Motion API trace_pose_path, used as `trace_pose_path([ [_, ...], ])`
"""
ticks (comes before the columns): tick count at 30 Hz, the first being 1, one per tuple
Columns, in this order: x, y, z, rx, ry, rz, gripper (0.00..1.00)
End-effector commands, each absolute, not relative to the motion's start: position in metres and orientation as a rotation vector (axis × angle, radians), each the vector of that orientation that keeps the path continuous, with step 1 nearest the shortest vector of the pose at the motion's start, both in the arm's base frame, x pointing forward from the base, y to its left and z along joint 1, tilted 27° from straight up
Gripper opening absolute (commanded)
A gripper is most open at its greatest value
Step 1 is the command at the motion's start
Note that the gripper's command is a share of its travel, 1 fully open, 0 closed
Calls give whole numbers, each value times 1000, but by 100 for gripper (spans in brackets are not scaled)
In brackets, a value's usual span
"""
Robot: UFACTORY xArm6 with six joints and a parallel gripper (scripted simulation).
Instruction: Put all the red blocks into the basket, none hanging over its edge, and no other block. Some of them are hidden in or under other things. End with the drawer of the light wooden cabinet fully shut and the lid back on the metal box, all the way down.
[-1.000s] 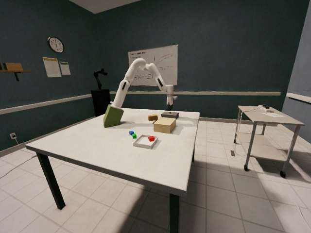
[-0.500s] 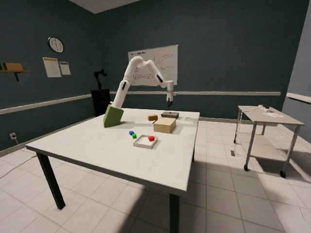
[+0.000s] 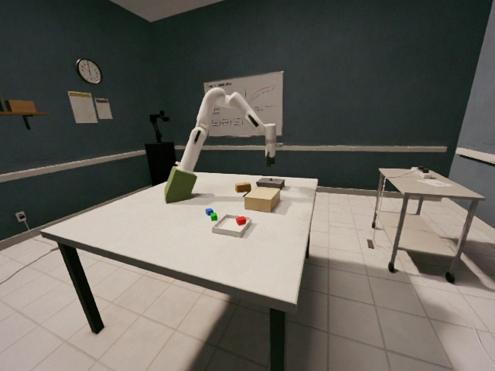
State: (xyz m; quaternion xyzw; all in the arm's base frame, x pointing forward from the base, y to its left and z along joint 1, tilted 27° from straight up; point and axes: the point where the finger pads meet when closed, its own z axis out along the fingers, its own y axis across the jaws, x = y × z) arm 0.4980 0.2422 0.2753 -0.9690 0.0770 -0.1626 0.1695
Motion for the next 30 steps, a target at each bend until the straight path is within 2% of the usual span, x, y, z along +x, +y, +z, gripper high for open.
trace_pose_path([
  [1,497,241,281,-2751,219,-467,100],
  [11,488,235,279,-2759,165,-476,100],
  [30,346,152,191,-2749,-843,-638,100],
])
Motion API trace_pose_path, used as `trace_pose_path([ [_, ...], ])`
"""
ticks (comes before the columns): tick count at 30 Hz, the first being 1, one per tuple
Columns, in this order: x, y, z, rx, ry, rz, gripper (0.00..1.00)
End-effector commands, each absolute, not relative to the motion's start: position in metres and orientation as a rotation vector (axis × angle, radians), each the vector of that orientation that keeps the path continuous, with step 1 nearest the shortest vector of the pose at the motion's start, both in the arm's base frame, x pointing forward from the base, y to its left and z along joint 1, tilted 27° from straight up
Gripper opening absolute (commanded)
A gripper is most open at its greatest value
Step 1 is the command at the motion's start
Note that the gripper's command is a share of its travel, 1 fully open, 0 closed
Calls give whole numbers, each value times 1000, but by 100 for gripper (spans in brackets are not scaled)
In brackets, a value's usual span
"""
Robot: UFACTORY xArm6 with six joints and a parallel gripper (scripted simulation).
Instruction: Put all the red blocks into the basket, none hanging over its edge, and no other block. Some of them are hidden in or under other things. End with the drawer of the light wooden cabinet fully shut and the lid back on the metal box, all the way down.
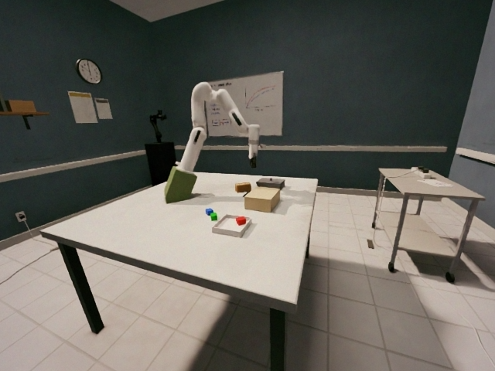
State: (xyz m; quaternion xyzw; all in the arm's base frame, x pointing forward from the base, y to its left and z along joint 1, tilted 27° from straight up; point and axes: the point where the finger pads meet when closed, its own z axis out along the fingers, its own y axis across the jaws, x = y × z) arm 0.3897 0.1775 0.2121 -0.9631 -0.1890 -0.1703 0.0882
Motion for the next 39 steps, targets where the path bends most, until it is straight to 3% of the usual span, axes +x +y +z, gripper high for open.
trace_pose_path([
  [1,339,148,187,-2749,-843,-638,100],
  [23,325,139,180,-2749,-843,-638,100],
  [24,325,139,180,-2749,-843,-638,90],
  [39,325,139,180,-2749,-843,-638,90],
])
